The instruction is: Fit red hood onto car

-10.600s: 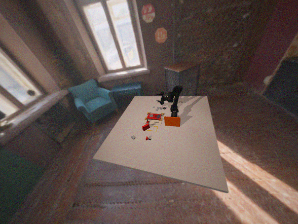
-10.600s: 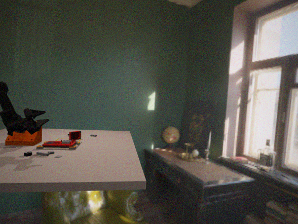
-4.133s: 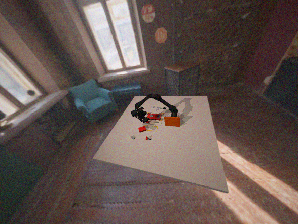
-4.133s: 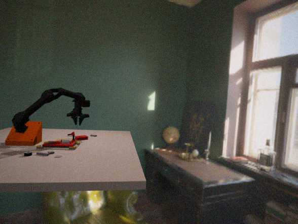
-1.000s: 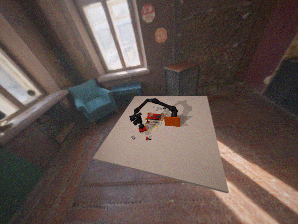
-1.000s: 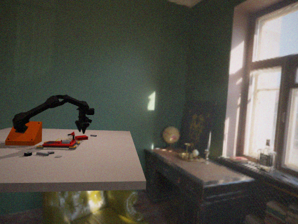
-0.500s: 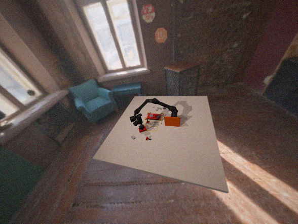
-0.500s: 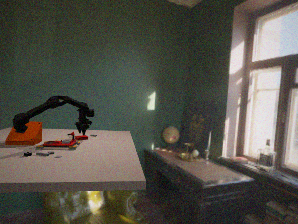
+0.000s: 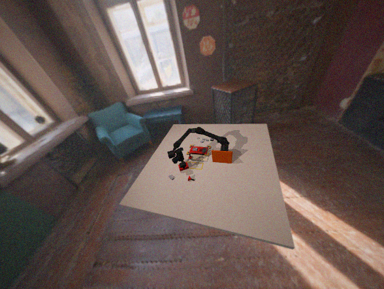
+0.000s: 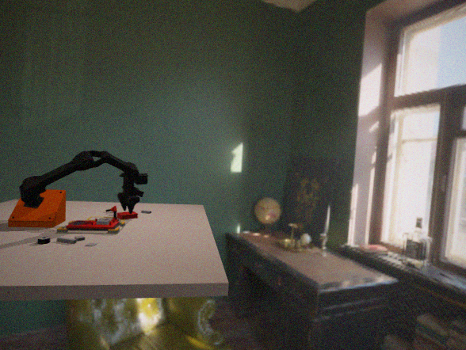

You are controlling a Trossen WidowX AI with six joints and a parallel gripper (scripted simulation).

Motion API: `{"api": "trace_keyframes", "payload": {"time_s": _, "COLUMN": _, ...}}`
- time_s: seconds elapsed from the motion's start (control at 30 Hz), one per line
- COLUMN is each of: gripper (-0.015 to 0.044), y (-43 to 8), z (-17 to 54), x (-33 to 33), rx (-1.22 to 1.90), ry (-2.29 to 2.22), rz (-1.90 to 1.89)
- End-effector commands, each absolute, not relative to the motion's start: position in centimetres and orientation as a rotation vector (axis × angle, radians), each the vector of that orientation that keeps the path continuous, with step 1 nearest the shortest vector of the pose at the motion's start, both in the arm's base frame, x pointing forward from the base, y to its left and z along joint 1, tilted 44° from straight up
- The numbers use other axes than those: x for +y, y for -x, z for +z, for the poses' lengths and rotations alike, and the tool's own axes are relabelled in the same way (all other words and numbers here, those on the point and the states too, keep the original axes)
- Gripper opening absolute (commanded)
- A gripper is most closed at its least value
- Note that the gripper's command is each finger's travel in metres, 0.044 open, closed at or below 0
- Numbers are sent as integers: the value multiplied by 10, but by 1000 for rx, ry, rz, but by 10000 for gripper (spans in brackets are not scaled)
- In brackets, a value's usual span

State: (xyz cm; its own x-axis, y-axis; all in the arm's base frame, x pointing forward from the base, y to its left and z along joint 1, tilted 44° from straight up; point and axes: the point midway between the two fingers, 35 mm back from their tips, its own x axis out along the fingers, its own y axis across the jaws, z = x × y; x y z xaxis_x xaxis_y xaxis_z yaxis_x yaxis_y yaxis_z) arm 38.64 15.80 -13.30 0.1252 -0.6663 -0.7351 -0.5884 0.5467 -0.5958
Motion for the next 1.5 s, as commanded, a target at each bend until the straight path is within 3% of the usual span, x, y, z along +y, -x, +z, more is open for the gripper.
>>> {"api": "trace_keyframes", "payload": {"time_s": 0.0, "gripper": 440, "y": -386, "z": -136, "x": 156, "rx": 1546, "ry": 1119, "rz": -78}}
{"api": "trace_keyframes", "payload": {"time_s": 1.43, "gripper": 440, "y": -388, "z": -150, "x": 142, "rx": 1546, "ry": 1120, "rz": -79}}
{"api": "trace_keyframes", "payload": {"time_s": 1.47, "gripper": 414, "y": -389, "z": -147, "x": 144, "rx": 1544, "ry": 1111, "rz": -79}}
